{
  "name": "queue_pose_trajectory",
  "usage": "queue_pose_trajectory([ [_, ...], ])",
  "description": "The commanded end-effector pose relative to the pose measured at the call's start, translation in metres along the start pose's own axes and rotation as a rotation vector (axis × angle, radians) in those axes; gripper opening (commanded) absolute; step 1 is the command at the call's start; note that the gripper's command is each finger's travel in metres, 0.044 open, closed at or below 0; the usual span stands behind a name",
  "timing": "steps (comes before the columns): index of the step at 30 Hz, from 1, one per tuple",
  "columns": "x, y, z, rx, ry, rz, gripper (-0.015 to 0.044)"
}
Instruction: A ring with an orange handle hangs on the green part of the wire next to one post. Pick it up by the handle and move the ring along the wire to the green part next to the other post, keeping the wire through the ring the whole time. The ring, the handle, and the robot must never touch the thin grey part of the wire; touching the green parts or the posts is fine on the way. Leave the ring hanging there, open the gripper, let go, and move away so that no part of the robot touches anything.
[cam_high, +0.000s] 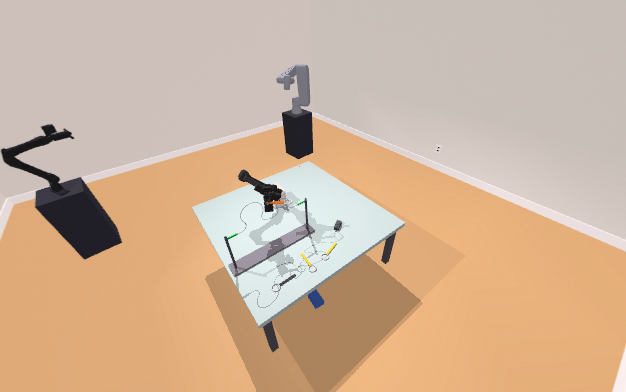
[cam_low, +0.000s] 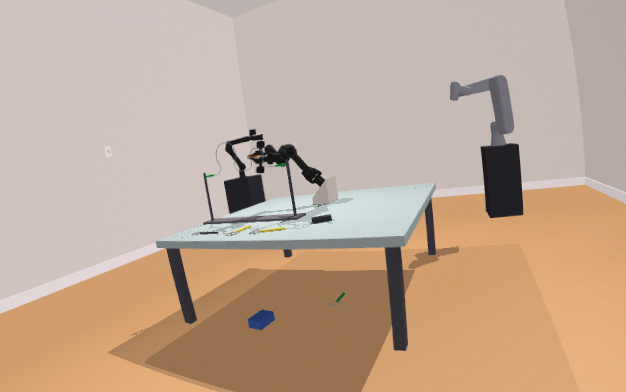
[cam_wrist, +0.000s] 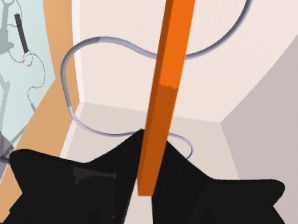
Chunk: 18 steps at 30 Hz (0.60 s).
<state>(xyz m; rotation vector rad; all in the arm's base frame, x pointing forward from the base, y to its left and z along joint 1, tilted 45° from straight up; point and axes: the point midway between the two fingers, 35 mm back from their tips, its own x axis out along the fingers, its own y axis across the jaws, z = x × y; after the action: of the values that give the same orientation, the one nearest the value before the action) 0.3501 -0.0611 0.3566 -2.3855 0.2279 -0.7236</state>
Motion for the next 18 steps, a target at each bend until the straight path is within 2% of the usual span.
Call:
queue_pose_trajectory([
  [1,0.0,-0.001,0.0,-0.039,-0.006,-0.024,-0.015],
  [18,-0.002,0.027,-0.002,0.054,0.008,0.026,-0.015],
])
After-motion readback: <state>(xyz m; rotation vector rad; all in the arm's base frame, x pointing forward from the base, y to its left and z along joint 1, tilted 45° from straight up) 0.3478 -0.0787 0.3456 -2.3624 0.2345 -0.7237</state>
